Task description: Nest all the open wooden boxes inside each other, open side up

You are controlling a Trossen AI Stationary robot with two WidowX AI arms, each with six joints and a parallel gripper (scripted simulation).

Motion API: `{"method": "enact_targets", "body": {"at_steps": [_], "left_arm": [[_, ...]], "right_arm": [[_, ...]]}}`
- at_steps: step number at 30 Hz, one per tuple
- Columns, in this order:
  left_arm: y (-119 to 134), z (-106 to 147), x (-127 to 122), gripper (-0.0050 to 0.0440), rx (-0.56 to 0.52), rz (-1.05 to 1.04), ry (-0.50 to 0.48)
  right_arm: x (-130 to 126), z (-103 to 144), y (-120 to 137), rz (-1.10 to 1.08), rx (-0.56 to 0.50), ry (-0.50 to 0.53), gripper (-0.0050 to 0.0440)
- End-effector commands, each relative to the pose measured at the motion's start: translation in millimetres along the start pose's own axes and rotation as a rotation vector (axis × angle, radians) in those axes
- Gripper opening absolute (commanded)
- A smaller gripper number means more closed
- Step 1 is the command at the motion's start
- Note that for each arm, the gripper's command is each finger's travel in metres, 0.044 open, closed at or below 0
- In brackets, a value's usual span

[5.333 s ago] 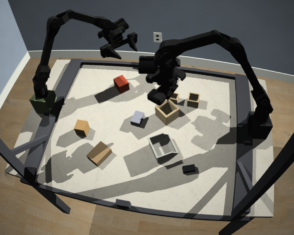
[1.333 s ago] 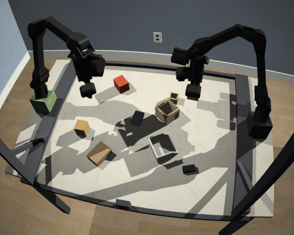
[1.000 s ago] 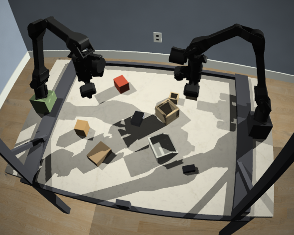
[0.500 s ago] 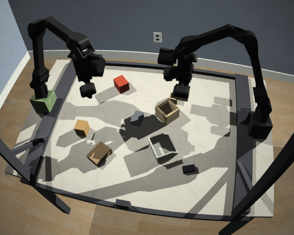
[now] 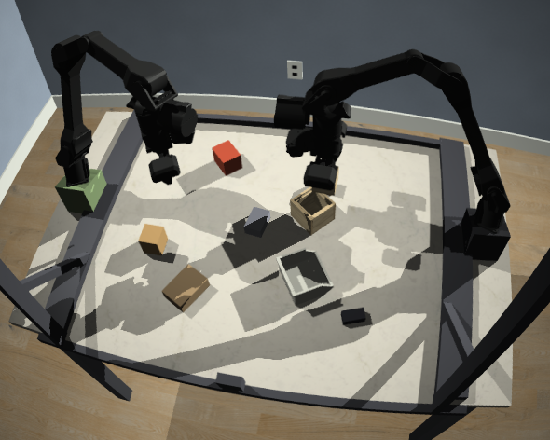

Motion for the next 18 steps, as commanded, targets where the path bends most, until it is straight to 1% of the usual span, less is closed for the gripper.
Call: {"method": "enact_targets", "body": {"at_steps": [1, 9, 14, 16, 18], "left_arm": [[-1, 5, 1, 0.04, -0.013, 0.007, 0.012], [-1, 5, 1, 0.04, -0.013, 0.007, 0.012], [-1, 5, 0, 0.04, -0.011, 0.006, 0.014], [-3, 0, -1, 0.04, 0.015, -0.014, 0.022], [-9, 0, -4, 0.04, 0.036, -0.041, 0.061]], "right_arm": [[10, 14, -15, -0.007, -0.026, 0.005, 0.0208], [29, 21, -29, -0.007, -0.024, 0.006, 0.0208], [28, 24, -27, -0.008, -0.029, 0.002, 0.0208], [28, 24, -27, -0.008, -0.029, 0.002, 0.0208], [28, 24, -27, -0.008, -0.029, 0.002, 0.0208]]}}
Point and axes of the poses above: on each arm, the point midway between the two fingers, 35 mm back from their tips, its own z axis back along the fingers, its own x axis across the jaws, y = z × x, the point moved 2 cm from there along z, back along the fingers, and after that the axes turned 6 degrees about z, right-handed, at the moved point
